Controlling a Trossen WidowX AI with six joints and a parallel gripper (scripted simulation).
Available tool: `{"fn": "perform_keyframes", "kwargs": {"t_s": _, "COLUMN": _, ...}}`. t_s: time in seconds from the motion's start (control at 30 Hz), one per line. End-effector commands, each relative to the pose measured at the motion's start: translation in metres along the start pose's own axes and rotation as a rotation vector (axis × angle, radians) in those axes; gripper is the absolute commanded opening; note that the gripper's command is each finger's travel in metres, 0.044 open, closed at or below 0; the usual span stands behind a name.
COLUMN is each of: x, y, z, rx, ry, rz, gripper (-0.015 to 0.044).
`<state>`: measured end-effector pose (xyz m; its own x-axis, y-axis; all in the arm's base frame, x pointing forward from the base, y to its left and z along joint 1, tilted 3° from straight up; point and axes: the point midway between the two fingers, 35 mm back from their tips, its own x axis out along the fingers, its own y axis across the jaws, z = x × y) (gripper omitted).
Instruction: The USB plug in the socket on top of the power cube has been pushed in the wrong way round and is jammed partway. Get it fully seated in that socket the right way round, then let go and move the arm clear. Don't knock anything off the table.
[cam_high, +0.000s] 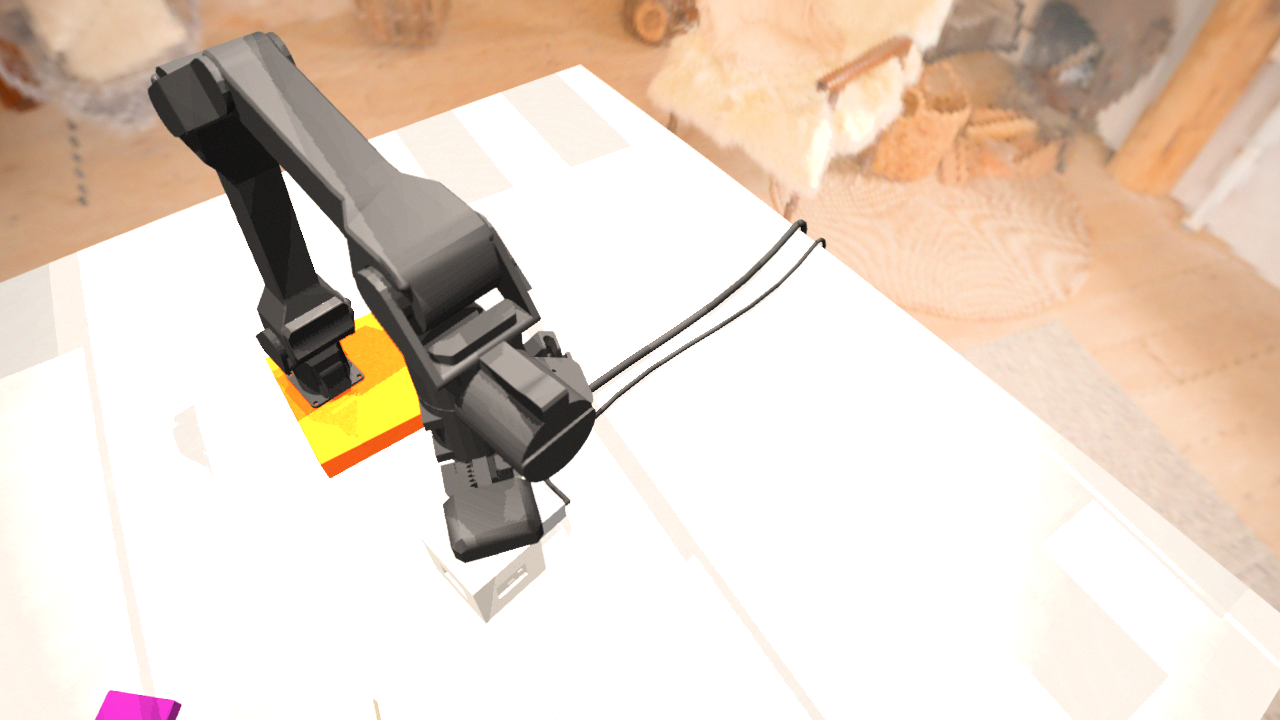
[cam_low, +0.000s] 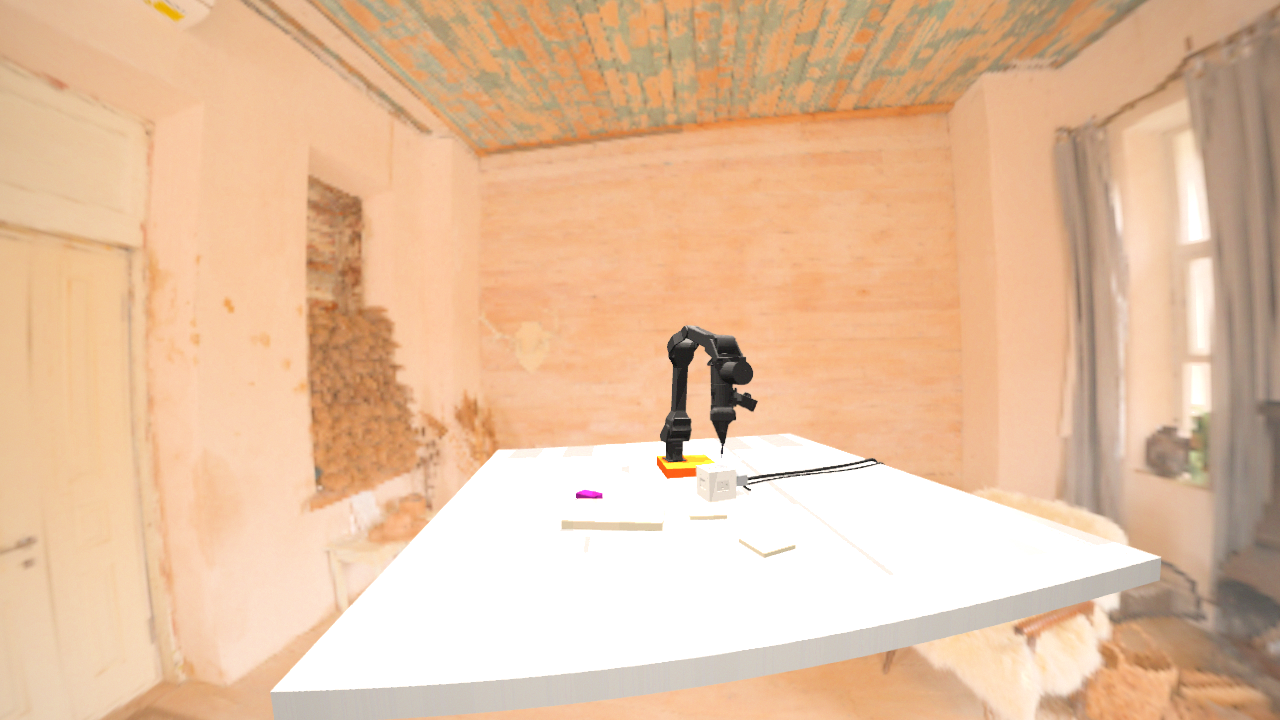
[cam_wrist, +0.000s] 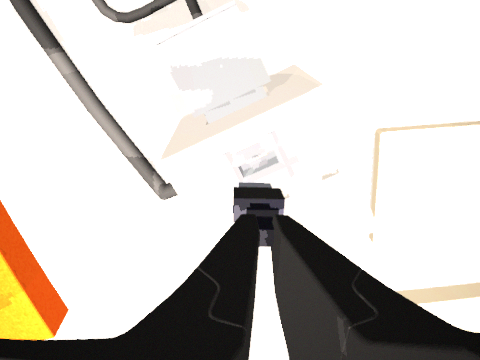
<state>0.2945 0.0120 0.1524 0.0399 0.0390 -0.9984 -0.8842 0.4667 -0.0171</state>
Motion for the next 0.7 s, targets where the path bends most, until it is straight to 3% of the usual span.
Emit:
{"fn": "perform_keyframes", "kwargs": {"t_s": 0.0, "x": 0.0004, "y": 0.0003, "z": -0.0002, "rx": 0.097, "ry": 0.001, "rz": 0.001, "gripper": 0.0}}
{"fn": "perform_keyframes", "kwargs": {"t_s": 0.67, "x": 0.0003, "y": 0.0003, "z": -0.0002, "rx": 0.621, "ry": 0.002, "rz": 0.001, "gripper": 0.0}}
